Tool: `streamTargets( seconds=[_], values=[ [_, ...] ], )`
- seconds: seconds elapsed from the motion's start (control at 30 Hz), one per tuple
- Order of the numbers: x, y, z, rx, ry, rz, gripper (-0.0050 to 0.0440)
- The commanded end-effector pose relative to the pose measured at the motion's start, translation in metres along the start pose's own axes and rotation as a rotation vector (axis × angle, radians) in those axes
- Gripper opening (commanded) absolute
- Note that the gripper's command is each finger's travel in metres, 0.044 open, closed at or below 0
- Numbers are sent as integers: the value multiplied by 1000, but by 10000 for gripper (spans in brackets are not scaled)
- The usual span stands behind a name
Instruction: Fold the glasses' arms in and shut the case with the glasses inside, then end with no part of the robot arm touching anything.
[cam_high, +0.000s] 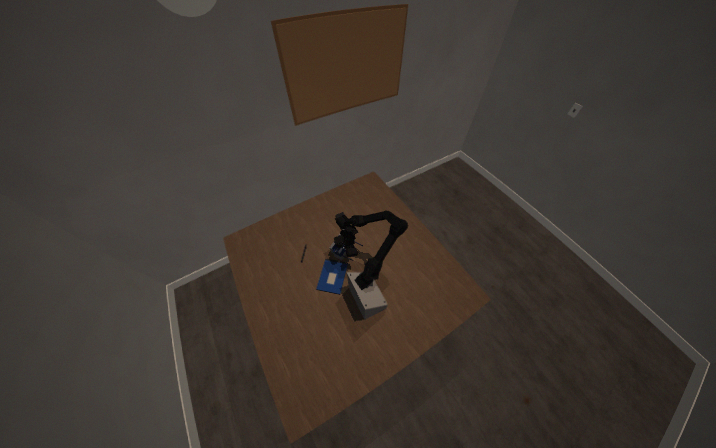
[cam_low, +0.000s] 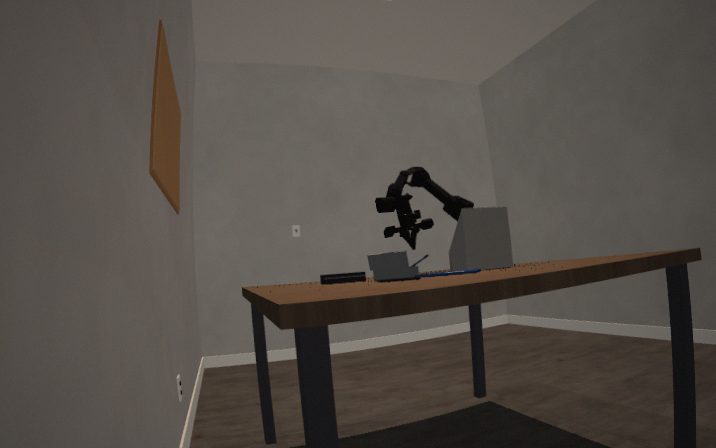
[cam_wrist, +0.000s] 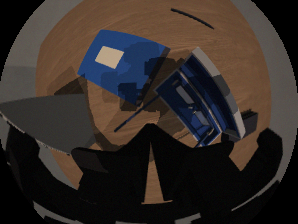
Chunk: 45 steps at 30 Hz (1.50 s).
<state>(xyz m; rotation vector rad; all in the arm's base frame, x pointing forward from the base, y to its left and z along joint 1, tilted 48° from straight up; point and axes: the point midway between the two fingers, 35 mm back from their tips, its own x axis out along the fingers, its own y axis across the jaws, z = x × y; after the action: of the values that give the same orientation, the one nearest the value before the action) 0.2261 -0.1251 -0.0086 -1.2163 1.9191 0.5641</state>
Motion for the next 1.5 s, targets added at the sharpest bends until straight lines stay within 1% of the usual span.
streamTargets(
  seconds=[0.0, 0.37, 0.43, 0.8, 1.07, 1.1, 1.17, 1.2, 1.27, 1.47],
  values=[
    [4, 6, 8, -128, 31, -6, 0],
    [10, 17, 28, -498, 121, -34, 0],
    [10, 17, 28, -498, 121, -34, 0],
    [15, 29, 43, -841, 218, -47, 0],
    [17, 29, 43, -846, 219, -47, 0],
    [23, 27, 42, -847, 218, -48, 0],
    [46, 24, 39, -848, 217, -46, 0],
    [56, 27, 35, -863, 220, -28, 0],
    [62, 23, 35, -846, 219, -47, 0],
    [64, 23, 34, -846, 220, -47, 0]
  ],
)
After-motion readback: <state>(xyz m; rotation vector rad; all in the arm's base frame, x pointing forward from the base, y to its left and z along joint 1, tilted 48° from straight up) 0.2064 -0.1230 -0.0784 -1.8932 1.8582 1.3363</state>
